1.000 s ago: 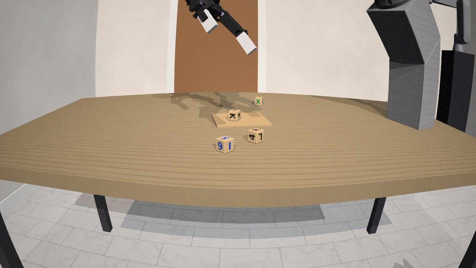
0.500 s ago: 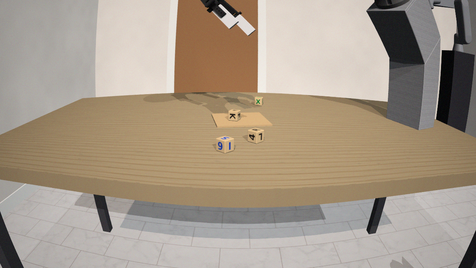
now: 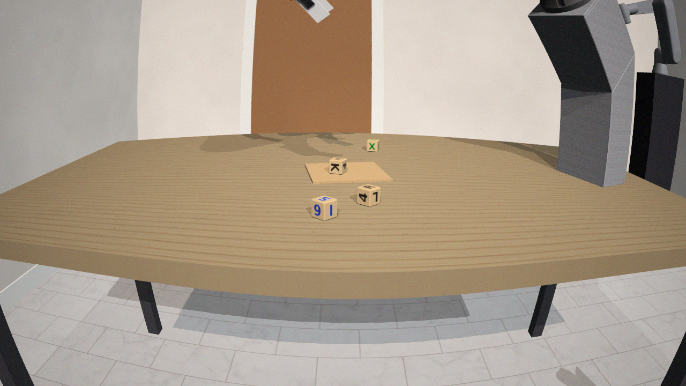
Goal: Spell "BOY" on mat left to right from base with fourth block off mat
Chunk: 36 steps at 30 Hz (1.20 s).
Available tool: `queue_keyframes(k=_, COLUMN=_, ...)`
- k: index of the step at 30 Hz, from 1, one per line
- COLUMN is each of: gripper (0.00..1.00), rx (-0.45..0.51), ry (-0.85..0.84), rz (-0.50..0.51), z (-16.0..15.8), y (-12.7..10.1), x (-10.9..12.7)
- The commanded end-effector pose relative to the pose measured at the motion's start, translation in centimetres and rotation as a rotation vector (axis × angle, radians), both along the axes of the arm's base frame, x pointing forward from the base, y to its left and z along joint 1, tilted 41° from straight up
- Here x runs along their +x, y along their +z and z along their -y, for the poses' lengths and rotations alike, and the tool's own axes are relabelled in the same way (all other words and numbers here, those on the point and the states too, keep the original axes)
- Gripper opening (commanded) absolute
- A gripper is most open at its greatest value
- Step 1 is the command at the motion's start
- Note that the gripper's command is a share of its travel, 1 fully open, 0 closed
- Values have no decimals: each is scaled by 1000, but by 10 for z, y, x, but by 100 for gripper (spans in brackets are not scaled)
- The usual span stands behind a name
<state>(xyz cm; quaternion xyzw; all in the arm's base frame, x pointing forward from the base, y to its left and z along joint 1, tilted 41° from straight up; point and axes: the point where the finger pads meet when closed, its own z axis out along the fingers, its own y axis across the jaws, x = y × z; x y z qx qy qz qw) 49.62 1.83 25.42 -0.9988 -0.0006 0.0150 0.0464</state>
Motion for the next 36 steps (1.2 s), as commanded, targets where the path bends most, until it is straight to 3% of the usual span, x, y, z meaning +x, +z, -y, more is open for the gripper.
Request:
queue_keyframes(k=1, gripper=100, rx=-124, ry=-50, rz=40, z=25, y=14, x=8)
queue_keyframes(k=12, gripper=100, rx=-267, ry=-265, rz=122, z=52, y=4, x=33)
queue_keyframes(k=21, gripper=100, rx=-394, ry=-485, rz=278, z=73, y=2, x=67)
queue_keyframes(k=36, gripper=100, rx=-450, ry=-699, rz=549, z=67, y=9, x=118)
